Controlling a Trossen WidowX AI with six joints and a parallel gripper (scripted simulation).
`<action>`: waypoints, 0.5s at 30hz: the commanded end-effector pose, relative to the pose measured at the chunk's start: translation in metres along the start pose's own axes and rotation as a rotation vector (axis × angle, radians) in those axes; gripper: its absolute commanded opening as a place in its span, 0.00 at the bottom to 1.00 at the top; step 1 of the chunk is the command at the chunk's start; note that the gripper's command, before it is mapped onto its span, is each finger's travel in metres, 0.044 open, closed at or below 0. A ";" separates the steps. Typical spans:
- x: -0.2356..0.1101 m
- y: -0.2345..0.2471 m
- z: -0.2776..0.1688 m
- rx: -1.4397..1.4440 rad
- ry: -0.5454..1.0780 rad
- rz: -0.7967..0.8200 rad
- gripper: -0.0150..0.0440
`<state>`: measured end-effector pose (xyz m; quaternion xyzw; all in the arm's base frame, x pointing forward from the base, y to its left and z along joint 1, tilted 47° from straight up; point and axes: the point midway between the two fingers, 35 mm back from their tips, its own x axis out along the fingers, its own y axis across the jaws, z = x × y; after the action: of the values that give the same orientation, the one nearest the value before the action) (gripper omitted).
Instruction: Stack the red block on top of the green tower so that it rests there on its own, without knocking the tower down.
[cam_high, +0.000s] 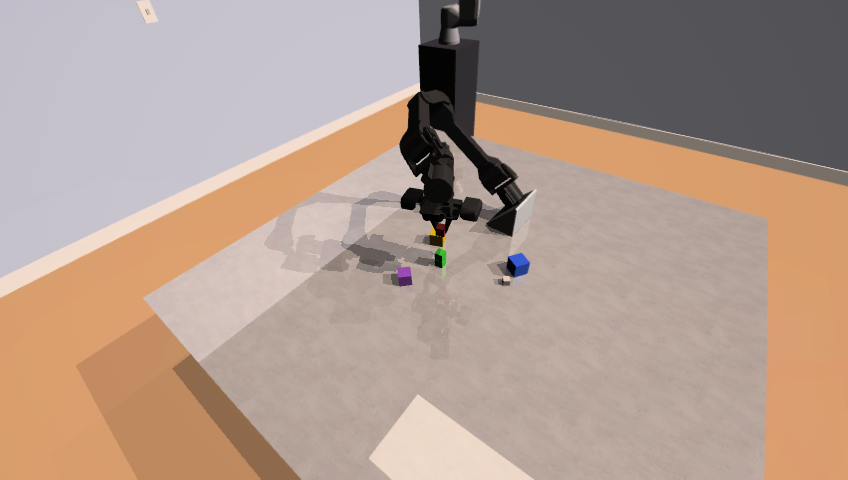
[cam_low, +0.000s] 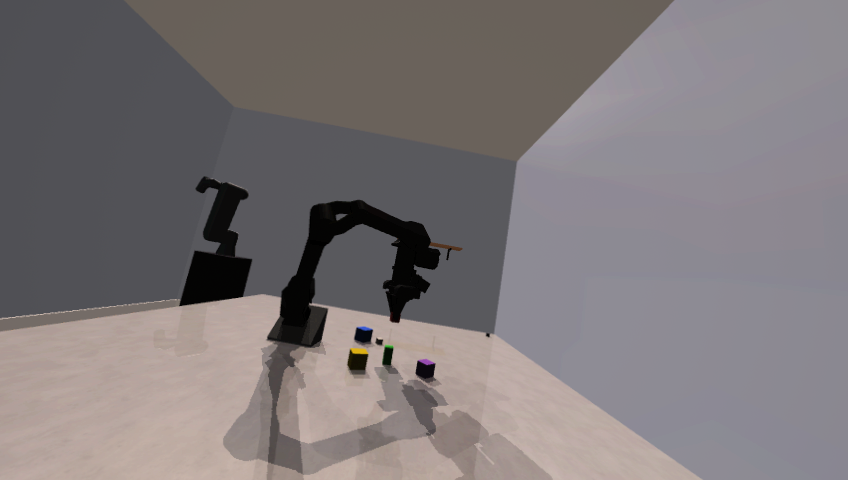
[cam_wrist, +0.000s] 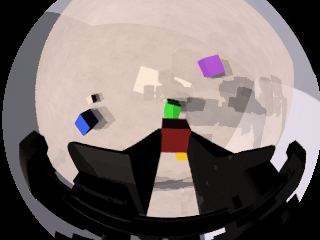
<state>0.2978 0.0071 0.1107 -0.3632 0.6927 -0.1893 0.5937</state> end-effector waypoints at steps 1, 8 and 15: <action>0.014 -0.004 -0.002 -0.002 -0.001 -0.004 0.25; 0.037 -0.006 -0.002 -0.001 0.000 -0.006 0.25; 0.055 -0.006 -0.001 -0.001 0.000 -0.006 0.25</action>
<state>0.2970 -0.0290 0.0823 -0.3634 0.6929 -0.1901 0.5930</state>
